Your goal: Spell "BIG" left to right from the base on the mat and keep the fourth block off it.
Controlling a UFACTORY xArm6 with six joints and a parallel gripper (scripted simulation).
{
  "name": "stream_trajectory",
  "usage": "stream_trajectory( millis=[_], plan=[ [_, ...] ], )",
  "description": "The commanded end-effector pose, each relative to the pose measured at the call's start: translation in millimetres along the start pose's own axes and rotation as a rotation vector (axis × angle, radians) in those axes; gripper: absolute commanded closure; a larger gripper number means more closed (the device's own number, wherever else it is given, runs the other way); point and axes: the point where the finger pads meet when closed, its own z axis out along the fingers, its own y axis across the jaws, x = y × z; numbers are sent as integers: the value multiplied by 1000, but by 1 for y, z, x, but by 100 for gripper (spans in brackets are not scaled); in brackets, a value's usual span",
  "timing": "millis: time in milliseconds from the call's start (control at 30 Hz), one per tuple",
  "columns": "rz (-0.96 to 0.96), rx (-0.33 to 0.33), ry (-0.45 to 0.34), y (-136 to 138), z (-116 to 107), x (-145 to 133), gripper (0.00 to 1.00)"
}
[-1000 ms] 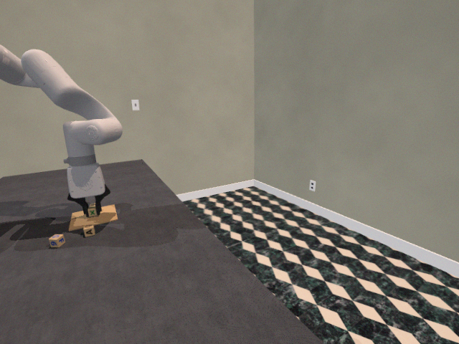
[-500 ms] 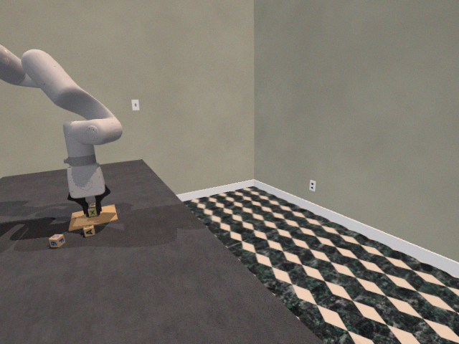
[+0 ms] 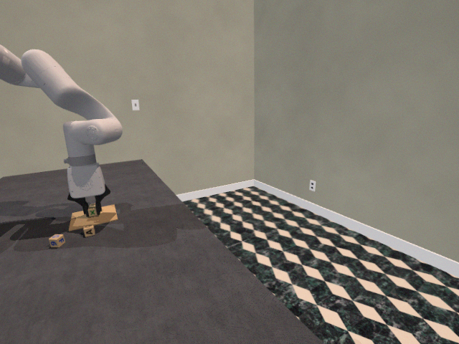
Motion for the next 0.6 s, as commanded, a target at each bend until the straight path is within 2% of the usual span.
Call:
stream_trajectory(
  millis=[0, 567],
  plan=[
    [0, -3, 0, 1, -1, 0, 79],
    [0, -3, 0, 1, 1, 0, 79]
  ],
)
